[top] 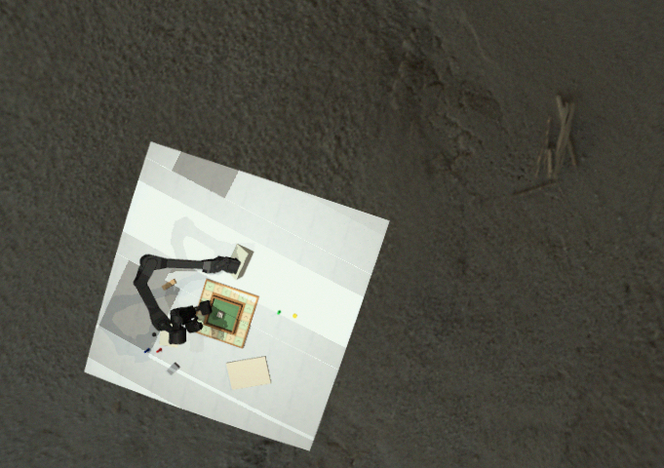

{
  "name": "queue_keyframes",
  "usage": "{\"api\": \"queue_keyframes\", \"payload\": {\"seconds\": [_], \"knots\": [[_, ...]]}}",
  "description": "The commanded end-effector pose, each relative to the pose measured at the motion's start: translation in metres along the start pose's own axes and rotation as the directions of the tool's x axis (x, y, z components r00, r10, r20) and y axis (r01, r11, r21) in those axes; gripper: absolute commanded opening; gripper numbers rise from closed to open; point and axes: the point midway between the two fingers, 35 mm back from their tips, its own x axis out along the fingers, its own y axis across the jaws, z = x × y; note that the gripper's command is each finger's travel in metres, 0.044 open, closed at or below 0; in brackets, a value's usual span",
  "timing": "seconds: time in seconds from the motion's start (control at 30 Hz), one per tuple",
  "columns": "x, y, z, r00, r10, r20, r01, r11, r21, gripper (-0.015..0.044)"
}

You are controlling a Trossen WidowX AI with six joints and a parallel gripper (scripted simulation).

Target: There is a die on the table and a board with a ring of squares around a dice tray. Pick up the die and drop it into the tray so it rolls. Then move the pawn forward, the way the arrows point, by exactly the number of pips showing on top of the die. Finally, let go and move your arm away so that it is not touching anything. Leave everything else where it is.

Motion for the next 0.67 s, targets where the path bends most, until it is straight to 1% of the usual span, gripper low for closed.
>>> {"api": "queue_keyframes", "payload": {"seconds": [0.0, 0.17, 0.33, 0.4, 0.6, 0.63], "knots": [[-0.013, 0.016, 0.005, 1.0, 0.013, 0.013, -0.014, 0.998, 0.061, 0.044], [-0.049, 0.073, 0.01, 0.999, 0.032, 0.025, -0.038, 0.959, 0.282, 0.044], [-0.077, 0.124, -0.005, 1.0, 0.013, -0.001, -0.011, 0.868, 0.497, 0.044], [-0.08, 0.131, -0.008, 1.0, 0.007, -0.006, -0.003, 0.851, 0.526, 0.044], [-0.08, 0.131, -0.008, 1.0, 0.007, -0.006, -0.003, 0.851, 0.526, 0.044], [-0.076, 0.124, -0.005, 1.0, 0.01, 0.003, -0.01, 0.876, 0.482, 0.044]]}}
